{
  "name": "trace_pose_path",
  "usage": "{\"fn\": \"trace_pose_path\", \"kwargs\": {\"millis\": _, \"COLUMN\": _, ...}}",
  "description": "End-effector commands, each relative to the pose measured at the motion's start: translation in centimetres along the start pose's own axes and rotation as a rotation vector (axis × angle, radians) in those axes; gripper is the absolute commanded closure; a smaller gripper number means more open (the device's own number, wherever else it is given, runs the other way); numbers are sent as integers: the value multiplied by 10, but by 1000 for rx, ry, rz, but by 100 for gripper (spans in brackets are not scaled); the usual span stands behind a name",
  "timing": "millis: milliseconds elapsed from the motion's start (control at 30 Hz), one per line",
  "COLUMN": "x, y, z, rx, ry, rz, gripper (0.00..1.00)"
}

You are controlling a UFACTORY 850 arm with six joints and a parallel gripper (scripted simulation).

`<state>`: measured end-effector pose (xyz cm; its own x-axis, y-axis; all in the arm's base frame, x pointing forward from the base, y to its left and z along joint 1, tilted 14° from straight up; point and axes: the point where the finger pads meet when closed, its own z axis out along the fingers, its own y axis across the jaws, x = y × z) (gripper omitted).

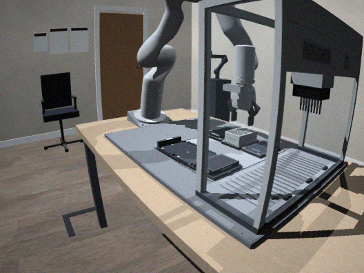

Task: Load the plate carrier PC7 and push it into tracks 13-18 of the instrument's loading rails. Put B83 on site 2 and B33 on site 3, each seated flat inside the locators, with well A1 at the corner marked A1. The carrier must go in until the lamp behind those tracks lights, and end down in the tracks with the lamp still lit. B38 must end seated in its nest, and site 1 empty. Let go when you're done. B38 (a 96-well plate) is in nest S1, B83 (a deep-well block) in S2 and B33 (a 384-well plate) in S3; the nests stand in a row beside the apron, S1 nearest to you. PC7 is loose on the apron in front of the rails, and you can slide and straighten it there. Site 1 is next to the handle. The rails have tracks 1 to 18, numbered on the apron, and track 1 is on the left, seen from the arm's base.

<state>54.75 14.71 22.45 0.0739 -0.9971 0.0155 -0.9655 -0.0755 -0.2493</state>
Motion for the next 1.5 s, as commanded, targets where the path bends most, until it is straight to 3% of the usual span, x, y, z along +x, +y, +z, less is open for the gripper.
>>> {"fn": "trace_pose_path", "kwargs": {"millis": 0, "x": 0, "y": -1, "z": 4, "rx": 3, "ry": 0, "rz": 0, "gripper": 0}}
{"fn": "trace_pose_path", "kwargs": {"millis": 433, "x": 0, "y": -1, "z": 4, "rx": 3, "ry": 0, "rz": 0, "gripper": 0}}
{"fn": "trace_pose_path", "kwargs": {"millis": 1467, "x": 0, "y": -1, "z": 22, "rx": 3, "ry": 0, "rz": 0, "gripper": 0}}
